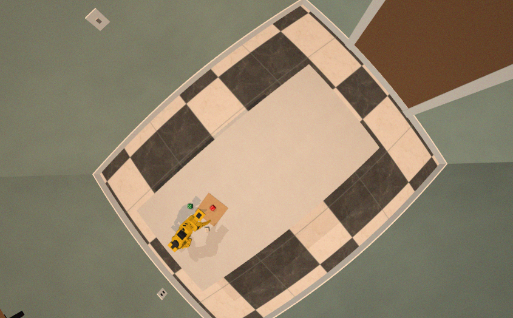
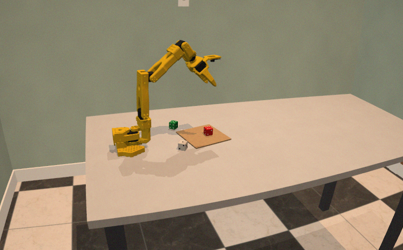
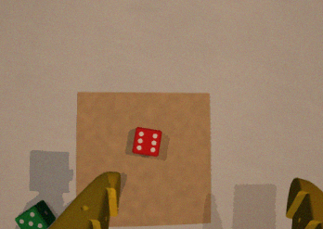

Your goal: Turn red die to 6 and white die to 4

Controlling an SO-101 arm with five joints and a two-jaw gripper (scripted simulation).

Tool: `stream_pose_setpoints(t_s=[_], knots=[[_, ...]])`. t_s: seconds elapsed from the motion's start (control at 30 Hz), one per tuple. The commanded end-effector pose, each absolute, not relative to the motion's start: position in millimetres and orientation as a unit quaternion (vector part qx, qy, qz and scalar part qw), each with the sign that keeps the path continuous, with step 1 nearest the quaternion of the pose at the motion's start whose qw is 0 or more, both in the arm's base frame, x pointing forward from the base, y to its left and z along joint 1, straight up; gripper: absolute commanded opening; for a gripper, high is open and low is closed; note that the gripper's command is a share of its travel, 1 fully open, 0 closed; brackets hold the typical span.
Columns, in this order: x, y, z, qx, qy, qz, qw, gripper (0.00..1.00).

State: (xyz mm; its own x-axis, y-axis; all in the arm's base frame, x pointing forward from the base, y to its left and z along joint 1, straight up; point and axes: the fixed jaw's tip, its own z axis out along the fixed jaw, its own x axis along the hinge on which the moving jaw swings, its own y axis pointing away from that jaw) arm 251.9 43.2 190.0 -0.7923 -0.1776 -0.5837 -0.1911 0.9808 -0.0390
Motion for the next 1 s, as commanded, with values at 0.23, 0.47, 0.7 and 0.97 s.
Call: stream_pose_setpoints(t_s=[0.23,0.47,0.7,0.97], knots=[[245,36,199,-0.167,0.931,-0.02,0.325,0.31],[243,33,197,-0.211,0.922,-0.038,0.321,0.31],[240,28,195,-0.283,0.904,-0.068,0.314,0.31],[237,23,193,-0.354,0.879,-0.097,0.304,0.31]])
